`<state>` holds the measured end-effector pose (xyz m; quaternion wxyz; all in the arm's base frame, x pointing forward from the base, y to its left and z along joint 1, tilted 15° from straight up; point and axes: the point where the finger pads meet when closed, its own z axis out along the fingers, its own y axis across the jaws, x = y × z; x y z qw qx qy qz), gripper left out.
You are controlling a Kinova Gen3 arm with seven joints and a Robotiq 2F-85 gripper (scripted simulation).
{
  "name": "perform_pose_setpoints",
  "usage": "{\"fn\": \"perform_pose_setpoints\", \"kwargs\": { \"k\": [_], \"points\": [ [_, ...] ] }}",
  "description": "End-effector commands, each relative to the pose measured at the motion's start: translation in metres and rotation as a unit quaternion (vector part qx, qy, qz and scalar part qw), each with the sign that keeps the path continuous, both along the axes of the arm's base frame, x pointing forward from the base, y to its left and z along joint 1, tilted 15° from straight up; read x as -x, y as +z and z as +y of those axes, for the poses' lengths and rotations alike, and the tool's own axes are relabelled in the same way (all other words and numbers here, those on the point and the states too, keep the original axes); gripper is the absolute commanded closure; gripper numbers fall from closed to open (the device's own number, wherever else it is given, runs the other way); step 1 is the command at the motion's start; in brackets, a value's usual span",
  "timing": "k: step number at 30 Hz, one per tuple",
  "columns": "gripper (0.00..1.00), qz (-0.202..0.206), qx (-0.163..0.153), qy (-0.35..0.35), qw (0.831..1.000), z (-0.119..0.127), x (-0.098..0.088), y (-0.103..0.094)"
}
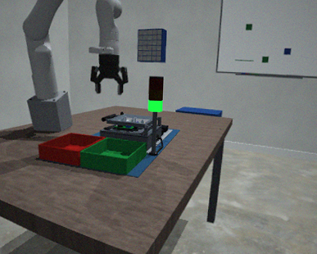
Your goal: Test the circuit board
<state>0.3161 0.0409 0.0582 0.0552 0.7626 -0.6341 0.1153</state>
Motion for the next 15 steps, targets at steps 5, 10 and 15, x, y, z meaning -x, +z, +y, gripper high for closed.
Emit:
{"fn": "perform_pose_setpoints", "kwargs": {
  "k": [5, 10, 15],
  "points": [
    [0.0, 0.0, 0.0, 0.0, 1.0, 0.0002, -0.0002, 0.0002],
    [1.0, 0.0, 0.0, 0.0, 1.0, 0.0002, -0.0002, 0.0002],
    [1.0, 0.0, 0.0, 0.0, 1.0, 0.0002, -0.0002, 0.0002]
  ]
}}
